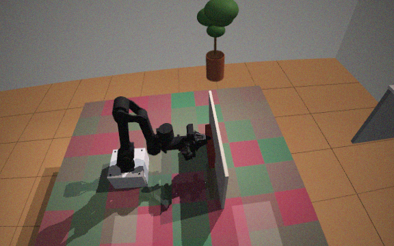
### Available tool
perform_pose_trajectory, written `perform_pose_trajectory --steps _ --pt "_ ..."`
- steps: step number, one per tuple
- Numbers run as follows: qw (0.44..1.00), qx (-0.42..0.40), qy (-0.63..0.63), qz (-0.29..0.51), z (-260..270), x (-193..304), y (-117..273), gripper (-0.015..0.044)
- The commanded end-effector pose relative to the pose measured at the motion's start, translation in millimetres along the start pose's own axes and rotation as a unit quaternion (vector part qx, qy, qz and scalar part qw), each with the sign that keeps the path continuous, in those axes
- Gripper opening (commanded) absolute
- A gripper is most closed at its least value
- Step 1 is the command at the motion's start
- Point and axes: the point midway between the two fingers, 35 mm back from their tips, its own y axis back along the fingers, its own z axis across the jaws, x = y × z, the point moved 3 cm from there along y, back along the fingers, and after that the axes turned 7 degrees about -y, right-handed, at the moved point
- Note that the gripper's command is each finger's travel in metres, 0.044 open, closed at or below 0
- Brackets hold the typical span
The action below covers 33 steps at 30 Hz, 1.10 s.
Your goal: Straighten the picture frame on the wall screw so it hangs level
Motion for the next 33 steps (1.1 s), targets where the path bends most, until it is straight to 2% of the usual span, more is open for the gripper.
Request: perform_pose_trajectory --steps 1,17,27,31,33 --pt "1.0 0.0 0.009 0.0 0 0 0 0.0" --pt "0.998 0.0 0.055 -0.001 0 0 0 0.0" --pt "0.999 0.0 0.043 0.0 0 0 0 0.026" --pt "0.999 0.001 0.036 0.0 0 0 2 0.026" --pt "1.0 0.004 -0.014 -0.001 -1 1 17 0.026"
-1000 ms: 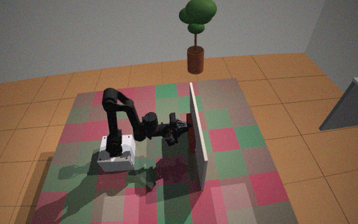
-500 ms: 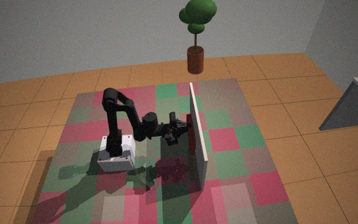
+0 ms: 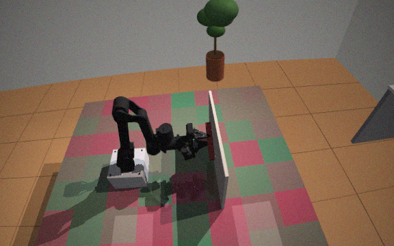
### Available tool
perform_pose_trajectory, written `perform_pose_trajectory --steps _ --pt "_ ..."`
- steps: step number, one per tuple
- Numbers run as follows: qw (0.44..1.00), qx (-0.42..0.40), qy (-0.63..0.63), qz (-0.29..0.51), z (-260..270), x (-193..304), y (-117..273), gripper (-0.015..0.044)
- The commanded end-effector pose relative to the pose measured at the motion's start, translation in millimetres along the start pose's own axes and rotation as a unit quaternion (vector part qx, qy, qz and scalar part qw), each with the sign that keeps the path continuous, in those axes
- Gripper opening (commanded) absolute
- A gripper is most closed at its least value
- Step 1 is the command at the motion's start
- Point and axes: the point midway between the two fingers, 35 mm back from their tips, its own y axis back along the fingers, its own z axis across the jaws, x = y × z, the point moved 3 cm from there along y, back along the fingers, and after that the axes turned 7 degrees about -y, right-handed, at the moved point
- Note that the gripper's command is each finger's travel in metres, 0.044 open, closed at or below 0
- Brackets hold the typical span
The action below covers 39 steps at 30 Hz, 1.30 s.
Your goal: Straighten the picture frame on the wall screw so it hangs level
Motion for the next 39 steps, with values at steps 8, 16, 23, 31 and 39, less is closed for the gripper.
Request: perform_pose_trajectory --steps 8,16,23,31,39 --pt "0.984 0.01 -0.18 -0.006 -3 -1 58 0.026" --pt "0.987 0.007 -0.163 -0.003 29 3 47 0.026" --pt "0.984 0.003 -0.176 -0.003 67 5 60 0.026" --pt "0.982 0.001 -0.189 -0.003 102 6 93 0.026" --pt "0.98 -0.002 -0.2 -0.003 117 5 123 0.026"
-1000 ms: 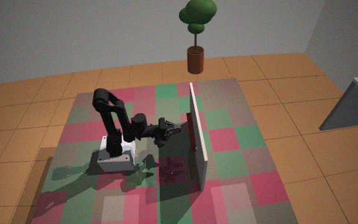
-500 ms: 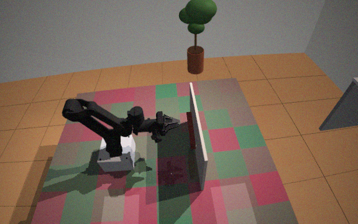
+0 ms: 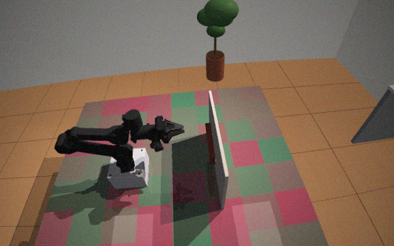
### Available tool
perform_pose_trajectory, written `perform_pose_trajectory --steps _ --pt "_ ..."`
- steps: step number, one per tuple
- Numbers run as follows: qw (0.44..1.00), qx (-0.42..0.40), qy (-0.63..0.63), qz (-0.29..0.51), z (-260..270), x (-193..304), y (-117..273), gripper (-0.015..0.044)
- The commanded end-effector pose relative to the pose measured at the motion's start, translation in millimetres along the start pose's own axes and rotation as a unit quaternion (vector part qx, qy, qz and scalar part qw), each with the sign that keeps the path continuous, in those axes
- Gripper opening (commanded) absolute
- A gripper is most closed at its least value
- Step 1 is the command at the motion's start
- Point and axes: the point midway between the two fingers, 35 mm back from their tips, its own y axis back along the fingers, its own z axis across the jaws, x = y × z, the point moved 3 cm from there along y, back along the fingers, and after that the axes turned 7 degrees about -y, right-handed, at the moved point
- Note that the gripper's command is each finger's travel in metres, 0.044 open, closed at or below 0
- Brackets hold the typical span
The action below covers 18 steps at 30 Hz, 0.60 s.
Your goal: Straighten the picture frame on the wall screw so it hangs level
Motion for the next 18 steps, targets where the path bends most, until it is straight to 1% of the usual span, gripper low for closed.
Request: perform_pose_trajectory --steps 1,5,18 --pt "1.0 -0.007 -0.008 0.007 11.3 5.8 15.7 0.026" --pt "1.0 -0.006 -0.005 0.005 8.3 3.9 11.7 0.026" --pt "1.0 -0.007 -0.008 0.007 11.3 5.8 15.7 0.026"
